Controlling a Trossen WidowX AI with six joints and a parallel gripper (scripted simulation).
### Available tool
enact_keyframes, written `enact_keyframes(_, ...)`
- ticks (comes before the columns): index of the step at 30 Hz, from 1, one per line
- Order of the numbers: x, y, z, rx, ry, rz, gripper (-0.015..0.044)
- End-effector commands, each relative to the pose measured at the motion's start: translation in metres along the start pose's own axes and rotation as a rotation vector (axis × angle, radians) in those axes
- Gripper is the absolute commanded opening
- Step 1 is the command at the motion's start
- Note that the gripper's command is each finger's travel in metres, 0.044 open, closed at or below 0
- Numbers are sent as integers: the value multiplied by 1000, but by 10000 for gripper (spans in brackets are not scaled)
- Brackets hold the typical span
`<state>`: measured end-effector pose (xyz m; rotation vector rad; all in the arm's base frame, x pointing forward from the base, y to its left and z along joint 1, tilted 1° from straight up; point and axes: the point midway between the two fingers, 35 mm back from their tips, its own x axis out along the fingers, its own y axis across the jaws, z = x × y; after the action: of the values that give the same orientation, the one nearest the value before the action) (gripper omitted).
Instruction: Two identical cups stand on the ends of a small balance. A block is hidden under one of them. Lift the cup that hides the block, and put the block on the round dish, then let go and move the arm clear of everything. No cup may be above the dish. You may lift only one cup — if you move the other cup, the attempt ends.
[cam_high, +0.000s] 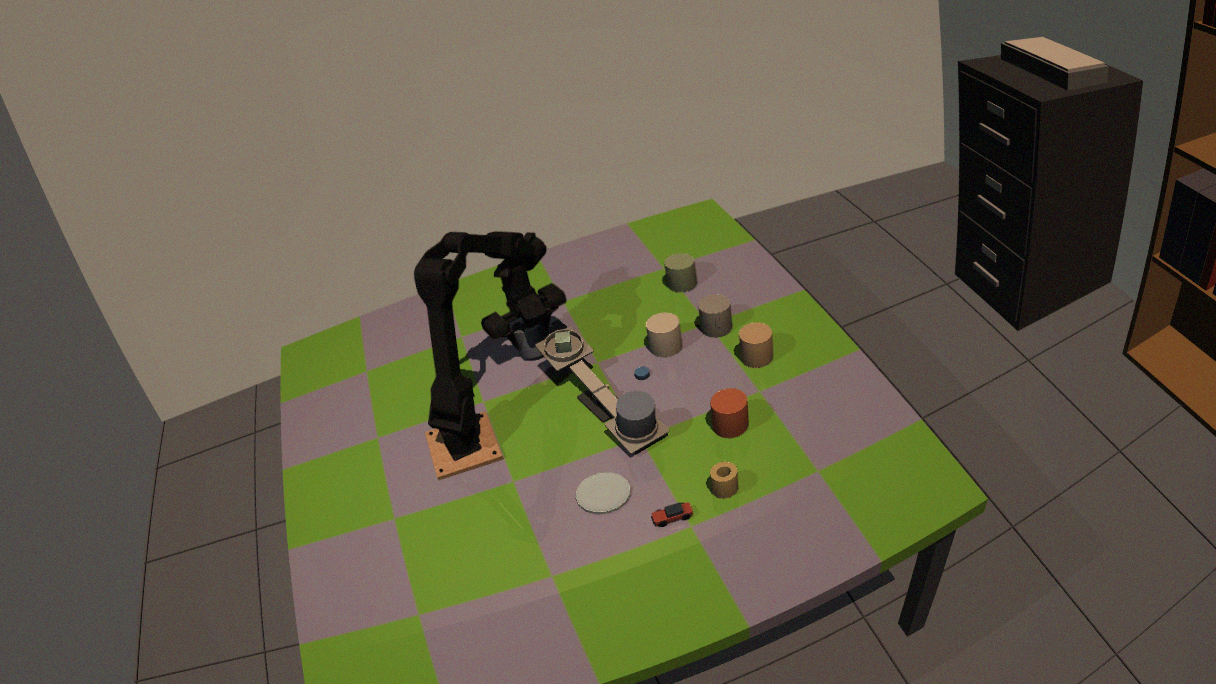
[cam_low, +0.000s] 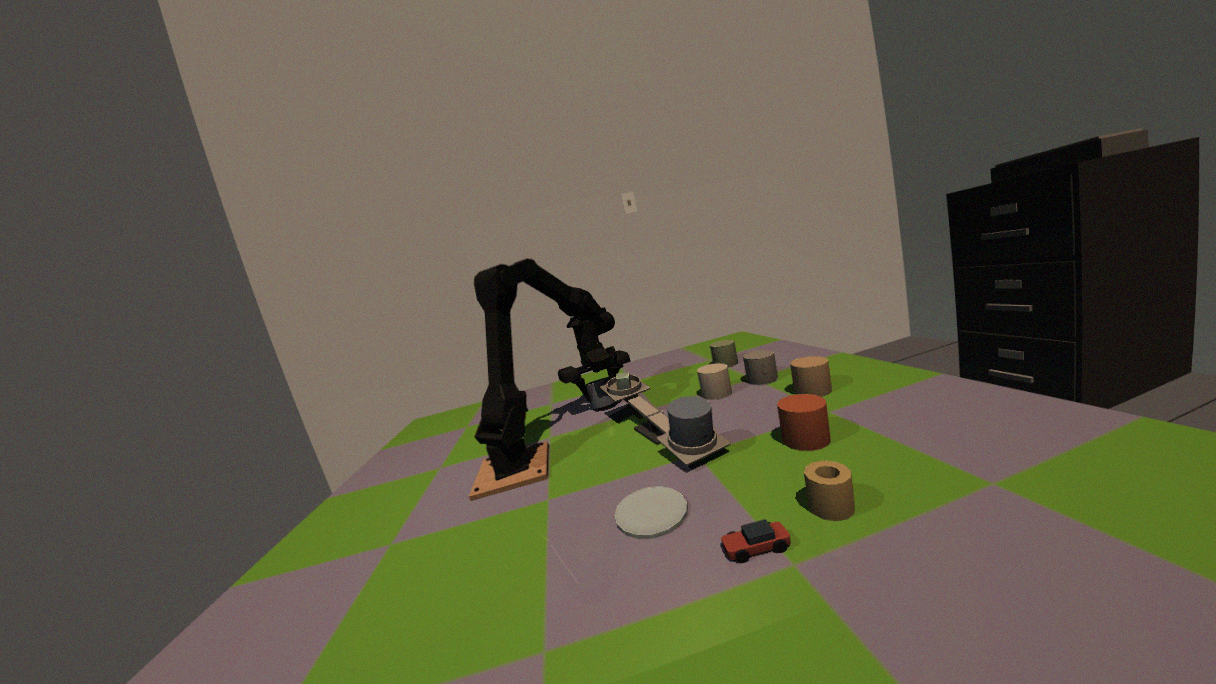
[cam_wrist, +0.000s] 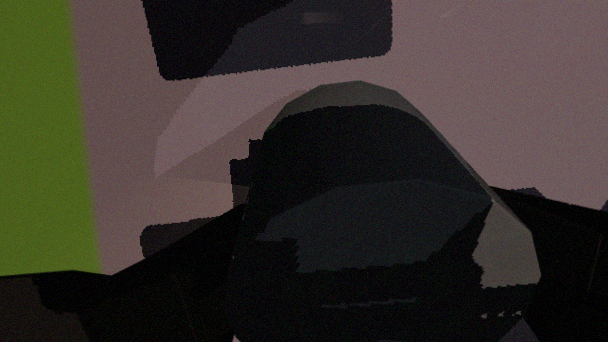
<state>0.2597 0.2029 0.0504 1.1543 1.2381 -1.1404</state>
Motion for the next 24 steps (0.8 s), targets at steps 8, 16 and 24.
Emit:
enact_keyframes(8, -1, 0, 0, 0, 1, 1, 263)
enact_keyframes(16, -20, 1, -1, 1, 1, 1, 440)
enact_keyframes(24, -53, 1, -1, 4, 1, -1, 440)
